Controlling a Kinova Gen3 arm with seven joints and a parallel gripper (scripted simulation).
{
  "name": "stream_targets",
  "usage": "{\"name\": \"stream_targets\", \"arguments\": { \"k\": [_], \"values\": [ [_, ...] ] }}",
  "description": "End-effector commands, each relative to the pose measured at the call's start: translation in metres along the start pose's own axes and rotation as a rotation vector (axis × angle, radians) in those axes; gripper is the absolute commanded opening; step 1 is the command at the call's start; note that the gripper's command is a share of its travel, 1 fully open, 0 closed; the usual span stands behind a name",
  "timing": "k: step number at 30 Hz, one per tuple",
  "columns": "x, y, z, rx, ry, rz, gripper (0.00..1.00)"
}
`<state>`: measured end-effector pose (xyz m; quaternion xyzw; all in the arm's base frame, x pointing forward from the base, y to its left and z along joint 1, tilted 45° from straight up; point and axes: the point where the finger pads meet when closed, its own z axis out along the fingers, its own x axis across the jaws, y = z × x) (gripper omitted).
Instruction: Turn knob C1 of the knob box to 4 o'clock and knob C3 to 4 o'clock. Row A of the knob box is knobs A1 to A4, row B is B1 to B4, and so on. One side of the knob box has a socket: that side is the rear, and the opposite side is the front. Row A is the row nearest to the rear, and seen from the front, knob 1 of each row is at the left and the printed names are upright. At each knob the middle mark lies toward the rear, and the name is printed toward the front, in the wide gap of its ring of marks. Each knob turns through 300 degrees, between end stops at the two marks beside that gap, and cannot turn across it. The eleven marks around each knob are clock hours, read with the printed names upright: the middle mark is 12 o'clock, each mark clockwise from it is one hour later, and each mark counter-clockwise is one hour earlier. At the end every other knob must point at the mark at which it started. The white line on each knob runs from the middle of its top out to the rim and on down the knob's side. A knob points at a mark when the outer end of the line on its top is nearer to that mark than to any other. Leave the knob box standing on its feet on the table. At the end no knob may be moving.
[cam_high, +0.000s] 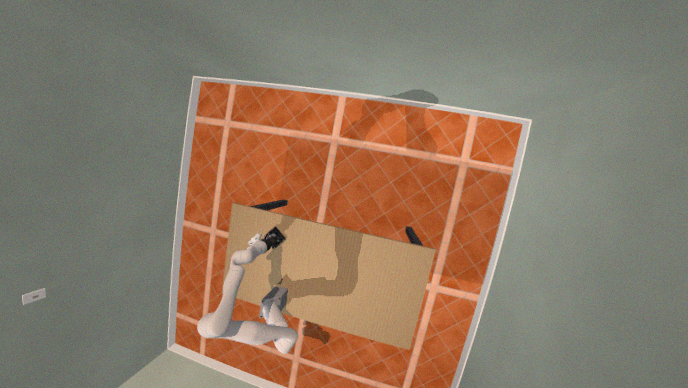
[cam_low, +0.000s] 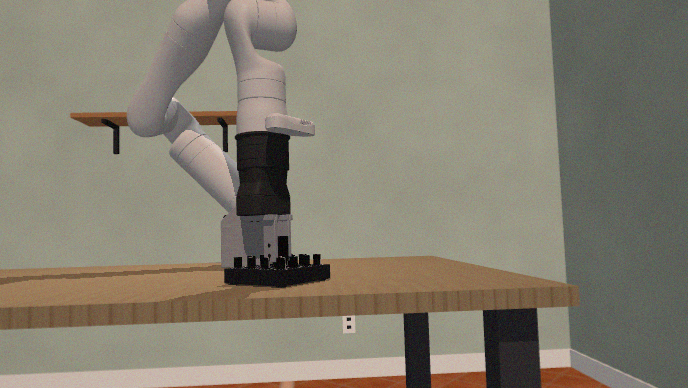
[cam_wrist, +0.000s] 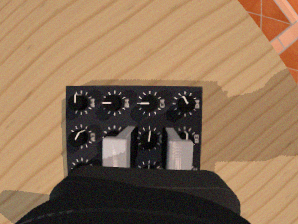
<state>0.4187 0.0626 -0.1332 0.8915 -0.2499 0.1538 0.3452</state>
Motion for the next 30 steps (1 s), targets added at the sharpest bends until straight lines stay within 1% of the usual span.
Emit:
{"name": "stream_targets", "arguments": {
  "k": [1,22,26,30],
  "values": [
    [0.001,0.002,0.001,-0.003,0.002,0.013,0.46],
    [0.001,0.002,0.000,-0.003,0.002,0.013,0.46],
    [0.001,0.001,-0.005,-0.003,0.002,0.013,0.46],
    [0.001,-0.001,-0.016,0.001,0.003,0.011,0.46]
  ]
}}
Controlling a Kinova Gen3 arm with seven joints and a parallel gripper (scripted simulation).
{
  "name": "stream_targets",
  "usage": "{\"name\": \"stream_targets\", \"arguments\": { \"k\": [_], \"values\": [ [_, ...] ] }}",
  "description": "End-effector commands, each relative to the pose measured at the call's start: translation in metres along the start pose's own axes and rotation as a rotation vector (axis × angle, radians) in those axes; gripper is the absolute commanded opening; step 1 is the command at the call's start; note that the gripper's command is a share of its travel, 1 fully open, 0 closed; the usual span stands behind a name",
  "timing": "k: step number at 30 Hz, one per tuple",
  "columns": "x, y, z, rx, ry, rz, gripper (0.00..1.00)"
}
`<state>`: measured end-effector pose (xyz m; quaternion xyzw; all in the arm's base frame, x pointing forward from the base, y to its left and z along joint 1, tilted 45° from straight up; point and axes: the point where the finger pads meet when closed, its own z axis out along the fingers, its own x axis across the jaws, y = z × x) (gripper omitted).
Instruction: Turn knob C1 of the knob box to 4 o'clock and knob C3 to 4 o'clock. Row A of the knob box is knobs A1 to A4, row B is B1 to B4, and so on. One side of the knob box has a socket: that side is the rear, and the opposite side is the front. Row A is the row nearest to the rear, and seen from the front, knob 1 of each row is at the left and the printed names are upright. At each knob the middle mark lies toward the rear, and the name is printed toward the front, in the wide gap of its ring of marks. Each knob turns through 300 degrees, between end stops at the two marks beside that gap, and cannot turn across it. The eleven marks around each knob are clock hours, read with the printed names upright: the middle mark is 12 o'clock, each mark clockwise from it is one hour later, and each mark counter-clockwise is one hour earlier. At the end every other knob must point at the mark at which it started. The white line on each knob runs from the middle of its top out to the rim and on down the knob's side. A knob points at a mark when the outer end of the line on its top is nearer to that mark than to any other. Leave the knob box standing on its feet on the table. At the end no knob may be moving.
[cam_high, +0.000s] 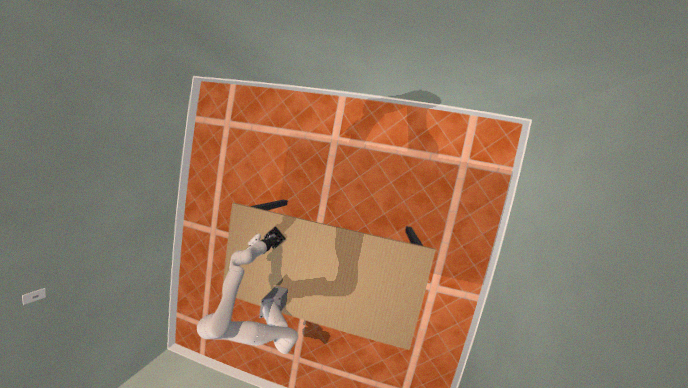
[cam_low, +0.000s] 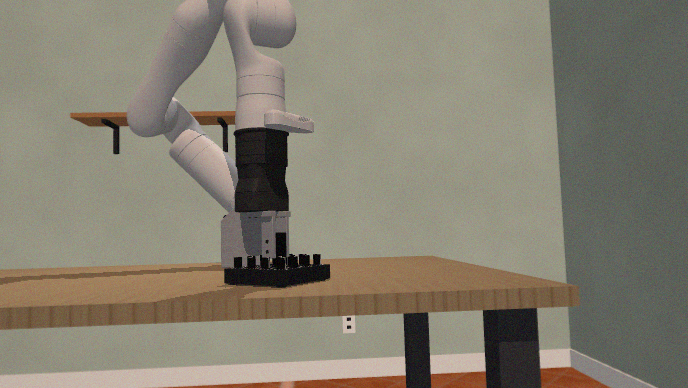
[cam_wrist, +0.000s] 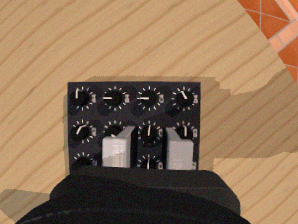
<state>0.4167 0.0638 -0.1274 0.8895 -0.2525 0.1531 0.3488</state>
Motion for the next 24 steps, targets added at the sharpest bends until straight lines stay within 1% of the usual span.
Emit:
{"name": "stream_targets", "arguments": {
  "k": [1,3,5,11,24],
  "values": [
    [0.000,-0.005,-0.014,0.011,0.003,0.006,0.46],
    [0.000,-0.005,-0.020,0.012,0.004,0.006,0.46],
    [0.000,-0.005,-0.020,0.012,0.004,0.006,0.46],
    [0.000,-0.004,-0.032,0.011,0.003,0.006,0.46],
    [0.000,-0.004,-0.033,0.010,0.003,0.007,0.46]
  ]
}}
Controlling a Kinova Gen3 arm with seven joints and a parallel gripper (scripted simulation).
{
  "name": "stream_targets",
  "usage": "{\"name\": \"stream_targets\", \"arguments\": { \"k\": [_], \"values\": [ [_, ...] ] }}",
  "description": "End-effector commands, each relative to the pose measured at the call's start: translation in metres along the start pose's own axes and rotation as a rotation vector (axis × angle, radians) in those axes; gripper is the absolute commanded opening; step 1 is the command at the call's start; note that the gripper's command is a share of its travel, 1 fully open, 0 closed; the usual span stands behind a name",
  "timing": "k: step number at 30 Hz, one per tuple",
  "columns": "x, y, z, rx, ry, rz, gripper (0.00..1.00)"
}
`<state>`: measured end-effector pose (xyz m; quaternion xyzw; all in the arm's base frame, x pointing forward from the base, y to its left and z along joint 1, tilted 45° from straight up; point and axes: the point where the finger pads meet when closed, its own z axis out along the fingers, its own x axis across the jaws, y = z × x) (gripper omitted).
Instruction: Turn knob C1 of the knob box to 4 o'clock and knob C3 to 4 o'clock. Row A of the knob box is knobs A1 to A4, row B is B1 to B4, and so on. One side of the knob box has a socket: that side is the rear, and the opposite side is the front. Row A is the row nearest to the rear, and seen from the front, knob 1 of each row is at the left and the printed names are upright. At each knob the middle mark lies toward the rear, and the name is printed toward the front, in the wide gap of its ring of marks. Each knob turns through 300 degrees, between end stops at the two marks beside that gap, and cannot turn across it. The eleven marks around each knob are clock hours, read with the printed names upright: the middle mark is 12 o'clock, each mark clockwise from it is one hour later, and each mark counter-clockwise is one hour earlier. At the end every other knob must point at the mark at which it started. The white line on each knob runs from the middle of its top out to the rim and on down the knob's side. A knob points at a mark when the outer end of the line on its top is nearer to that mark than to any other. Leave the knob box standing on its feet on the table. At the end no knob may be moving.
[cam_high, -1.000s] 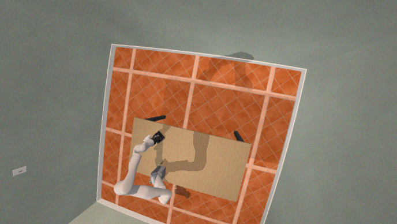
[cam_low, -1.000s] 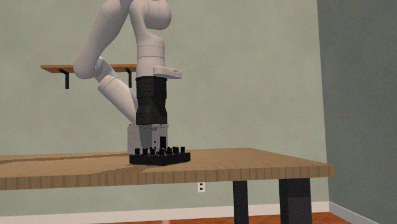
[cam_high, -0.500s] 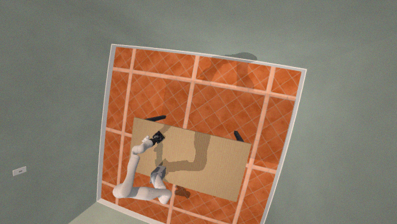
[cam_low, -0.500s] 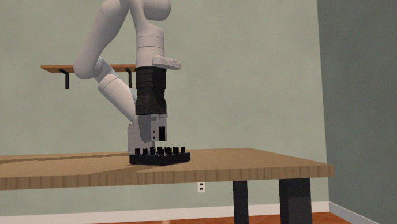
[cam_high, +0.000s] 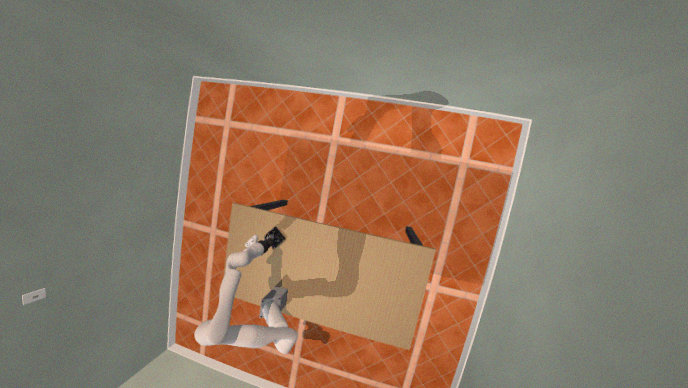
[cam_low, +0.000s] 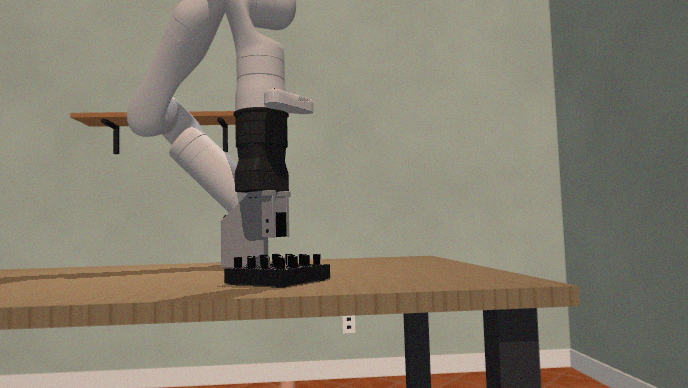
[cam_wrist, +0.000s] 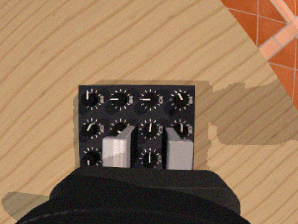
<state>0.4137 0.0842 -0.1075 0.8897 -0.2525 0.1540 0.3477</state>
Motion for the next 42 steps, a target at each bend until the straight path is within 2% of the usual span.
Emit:
{"name": "stream_targets", "arguments": {
  "k": [1,15,19,30,32,42],
  "values": [
    [0.001,-0.003,-0.004,0.007,0.002,0.006,0.46],
    [-0.002,-0.004,-0.004,0.003,-0.001,-0.058,0.46],
    [-0.004,-0.003,-0.004,-0.003,-0.005,-0.139,0.46],
    [-0.015,0.000,-0.003,-0.023,-0.026,-0.545,0.46],
    [-0.015,0.000,-0.003,-0.023,-0.026,-0.545,0.46],
    [-0.019,0.002,-0.008,-0.022,-0.038,-1.047,0.46]
  ]
}}
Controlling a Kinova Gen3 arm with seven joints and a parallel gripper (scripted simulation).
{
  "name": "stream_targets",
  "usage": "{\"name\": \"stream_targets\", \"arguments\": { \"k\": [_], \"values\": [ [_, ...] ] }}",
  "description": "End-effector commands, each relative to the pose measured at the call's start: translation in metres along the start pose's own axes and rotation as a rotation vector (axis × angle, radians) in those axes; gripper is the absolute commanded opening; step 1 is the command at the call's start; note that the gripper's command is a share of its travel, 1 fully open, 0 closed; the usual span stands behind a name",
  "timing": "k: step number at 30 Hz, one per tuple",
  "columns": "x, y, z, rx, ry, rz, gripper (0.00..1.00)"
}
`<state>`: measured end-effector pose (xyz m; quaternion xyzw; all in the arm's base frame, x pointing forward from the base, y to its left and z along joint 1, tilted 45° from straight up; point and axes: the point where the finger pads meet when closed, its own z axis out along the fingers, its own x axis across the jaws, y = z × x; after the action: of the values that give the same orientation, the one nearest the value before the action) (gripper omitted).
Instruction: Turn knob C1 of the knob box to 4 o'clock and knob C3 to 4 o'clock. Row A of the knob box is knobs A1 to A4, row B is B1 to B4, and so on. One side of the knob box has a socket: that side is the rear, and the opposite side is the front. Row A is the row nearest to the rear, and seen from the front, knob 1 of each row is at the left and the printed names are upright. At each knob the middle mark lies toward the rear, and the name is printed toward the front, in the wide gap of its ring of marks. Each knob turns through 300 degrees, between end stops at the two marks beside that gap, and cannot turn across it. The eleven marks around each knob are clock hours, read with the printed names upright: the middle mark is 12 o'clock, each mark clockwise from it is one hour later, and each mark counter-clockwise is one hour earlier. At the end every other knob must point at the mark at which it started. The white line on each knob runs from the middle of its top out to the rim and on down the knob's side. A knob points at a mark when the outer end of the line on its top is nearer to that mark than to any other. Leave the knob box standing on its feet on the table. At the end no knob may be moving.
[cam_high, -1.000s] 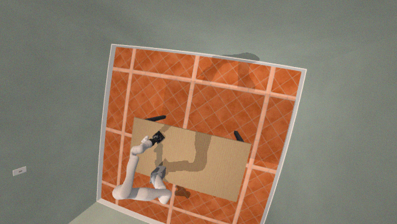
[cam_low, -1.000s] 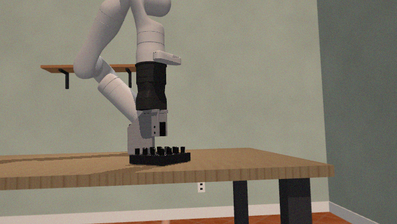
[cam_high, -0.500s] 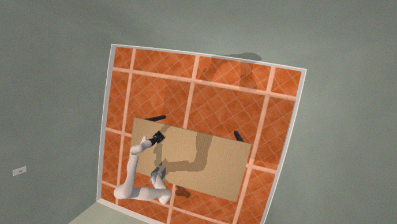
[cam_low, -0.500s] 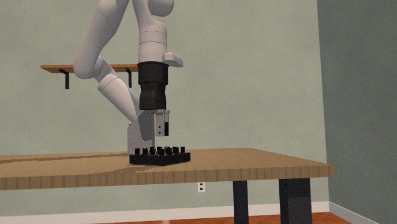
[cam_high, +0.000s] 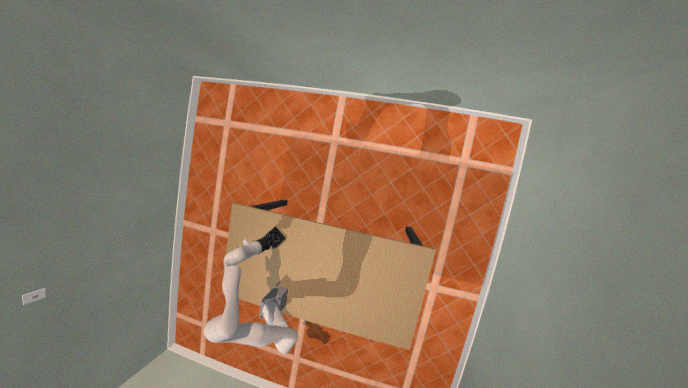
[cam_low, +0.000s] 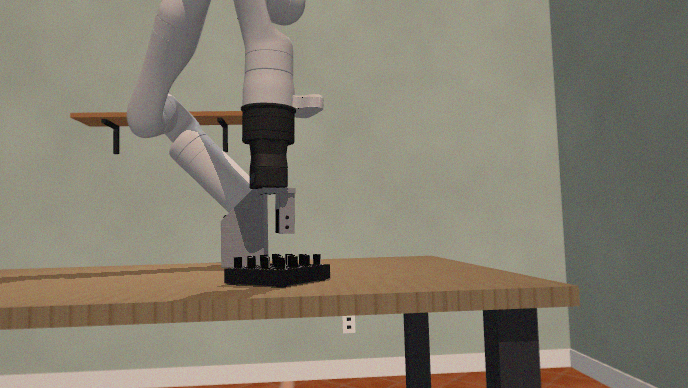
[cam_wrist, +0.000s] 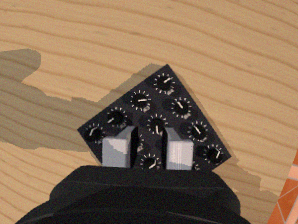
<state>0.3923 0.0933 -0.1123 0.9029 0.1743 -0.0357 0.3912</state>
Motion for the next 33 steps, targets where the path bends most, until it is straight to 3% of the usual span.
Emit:
{"name": "stream_targets", "arguments": {
  "k": [1,5,7,19,33],
  "values": [
    [0.004,0.003,-0.004,0.014,-0.004,-0.151,0.46],
    [0.005,0.004,-0.007,0.014,0.004,-0.344,0.46],
    [0.005,0.004,-0.007,0.014,0.004,-0.344,0.46],
    [0.018,0.009,-0.017,0.004,0.049,-0.761,0.46],
    [0.021,0.012,-0.019,-0.002,0.058,-0.875,0.46]
  ]
}}
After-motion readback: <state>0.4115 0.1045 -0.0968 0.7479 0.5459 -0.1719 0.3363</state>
